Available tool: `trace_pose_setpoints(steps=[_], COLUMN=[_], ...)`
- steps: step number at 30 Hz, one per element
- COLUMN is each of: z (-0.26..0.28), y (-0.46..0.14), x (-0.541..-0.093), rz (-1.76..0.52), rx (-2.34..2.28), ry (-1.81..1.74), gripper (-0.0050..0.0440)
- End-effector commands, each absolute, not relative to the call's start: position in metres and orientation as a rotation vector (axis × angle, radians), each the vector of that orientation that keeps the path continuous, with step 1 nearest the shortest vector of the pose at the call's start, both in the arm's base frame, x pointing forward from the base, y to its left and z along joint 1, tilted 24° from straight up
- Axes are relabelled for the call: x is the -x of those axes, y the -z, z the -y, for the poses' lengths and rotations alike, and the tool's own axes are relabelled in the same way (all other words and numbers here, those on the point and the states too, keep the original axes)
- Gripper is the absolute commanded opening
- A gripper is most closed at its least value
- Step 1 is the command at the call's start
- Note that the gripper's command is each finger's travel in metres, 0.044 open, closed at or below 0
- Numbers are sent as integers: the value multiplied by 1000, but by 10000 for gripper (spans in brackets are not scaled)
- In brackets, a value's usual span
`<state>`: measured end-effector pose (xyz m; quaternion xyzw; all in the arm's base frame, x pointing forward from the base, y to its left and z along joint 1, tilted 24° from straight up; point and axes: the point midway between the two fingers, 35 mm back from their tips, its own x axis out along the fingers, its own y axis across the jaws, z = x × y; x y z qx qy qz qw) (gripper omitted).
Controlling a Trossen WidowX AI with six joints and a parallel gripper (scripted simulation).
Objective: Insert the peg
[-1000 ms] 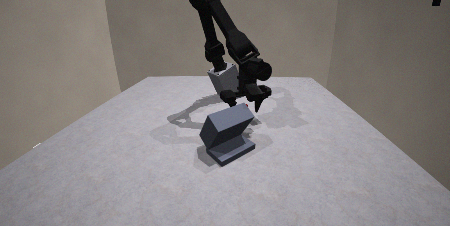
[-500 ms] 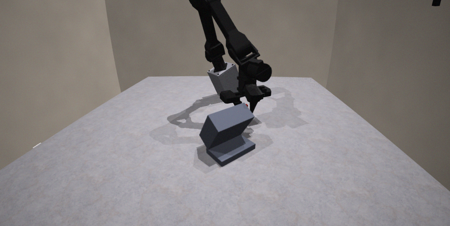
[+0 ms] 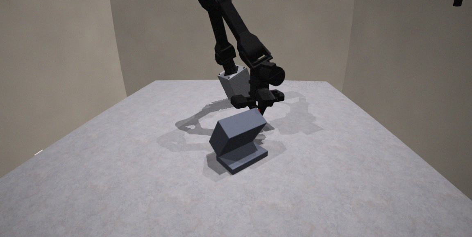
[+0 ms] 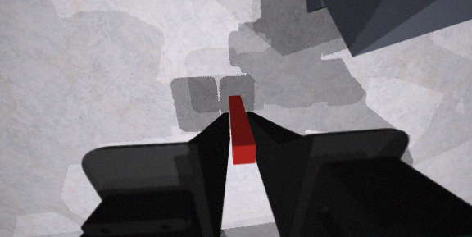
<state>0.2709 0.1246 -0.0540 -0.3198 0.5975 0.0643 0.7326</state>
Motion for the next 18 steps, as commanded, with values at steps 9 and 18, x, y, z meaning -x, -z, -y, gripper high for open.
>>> trace_pose_setpoints(steps=[9,18], z=[-133,-150], y=[34,-23], x=[-271,-249], rz=[-1297,-1297], rx=[697,695], ry=[-146,-148], gripper=[0,0])
